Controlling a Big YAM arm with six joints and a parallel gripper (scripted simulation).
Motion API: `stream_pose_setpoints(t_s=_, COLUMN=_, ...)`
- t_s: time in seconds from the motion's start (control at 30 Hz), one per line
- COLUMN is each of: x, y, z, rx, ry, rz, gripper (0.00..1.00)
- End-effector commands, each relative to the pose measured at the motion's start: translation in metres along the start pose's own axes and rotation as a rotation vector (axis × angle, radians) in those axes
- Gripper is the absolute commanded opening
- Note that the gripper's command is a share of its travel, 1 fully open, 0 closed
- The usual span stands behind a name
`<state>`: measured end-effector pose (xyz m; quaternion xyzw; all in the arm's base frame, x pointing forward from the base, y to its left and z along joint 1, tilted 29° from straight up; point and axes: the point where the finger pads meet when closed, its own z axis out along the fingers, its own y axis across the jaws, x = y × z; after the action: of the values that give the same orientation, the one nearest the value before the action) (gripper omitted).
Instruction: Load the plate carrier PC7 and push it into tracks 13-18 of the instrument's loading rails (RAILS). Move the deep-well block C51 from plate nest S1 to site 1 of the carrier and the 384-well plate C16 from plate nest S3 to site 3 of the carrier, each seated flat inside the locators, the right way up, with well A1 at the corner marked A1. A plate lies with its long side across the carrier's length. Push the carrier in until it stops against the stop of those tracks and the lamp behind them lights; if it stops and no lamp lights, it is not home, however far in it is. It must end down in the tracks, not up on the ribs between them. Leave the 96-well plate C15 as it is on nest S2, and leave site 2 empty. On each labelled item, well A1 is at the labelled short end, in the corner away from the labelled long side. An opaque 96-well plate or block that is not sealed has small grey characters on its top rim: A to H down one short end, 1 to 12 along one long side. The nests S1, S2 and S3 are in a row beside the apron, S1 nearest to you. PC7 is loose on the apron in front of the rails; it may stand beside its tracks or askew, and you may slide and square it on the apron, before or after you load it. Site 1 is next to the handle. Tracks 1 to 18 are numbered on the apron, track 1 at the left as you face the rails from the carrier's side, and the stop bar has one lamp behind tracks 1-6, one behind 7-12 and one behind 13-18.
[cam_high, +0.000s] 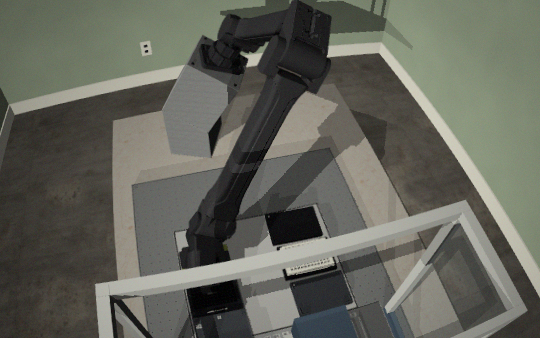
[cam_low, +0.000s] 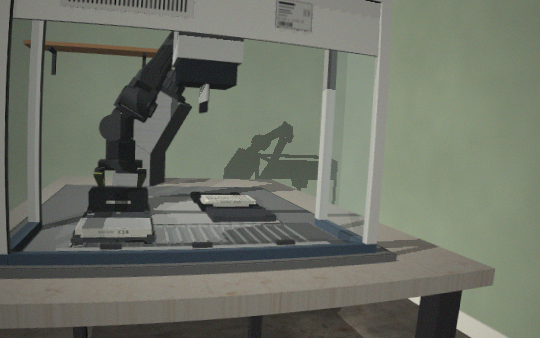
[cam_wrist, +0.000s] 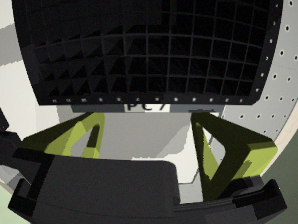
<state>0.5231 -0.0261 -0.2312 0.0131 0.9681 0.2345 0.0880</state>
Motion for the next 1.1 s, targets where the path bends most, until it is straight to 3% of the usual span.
stream_pose_setpoints(t_s=0.0, x=-0.035, y=0.007, z=-0.002, rx=0.007, ry=-0.041, rz=-0.025, gripper=0.8)
stream_pose_setpoints(t_s=0.8, x=-0.054, y=0.007, z=-0.002, rx=0.007, ry=-0.038, rz=-0.019, gripper=0.8)
stream_pose_setpoints(t_s=0.83, x=-0.062, y=0.008, z=-0.005, rx=0.01, ry=-0.058, rz=-0.03, gripper=0.8)
stream_pose_setpoints(t_s=0.9, x=-0.056, y=0.007, z=-0.001, rx=0.007, ry=-0.034, rz=-0.016, gripper=0.8)
stream_pose_setpoints(t_s=1.07, x=-0.061, y=0.006, z=-0.001, rx=0.007, ry=-0.036, rz=-0.016, gripper=0.8)
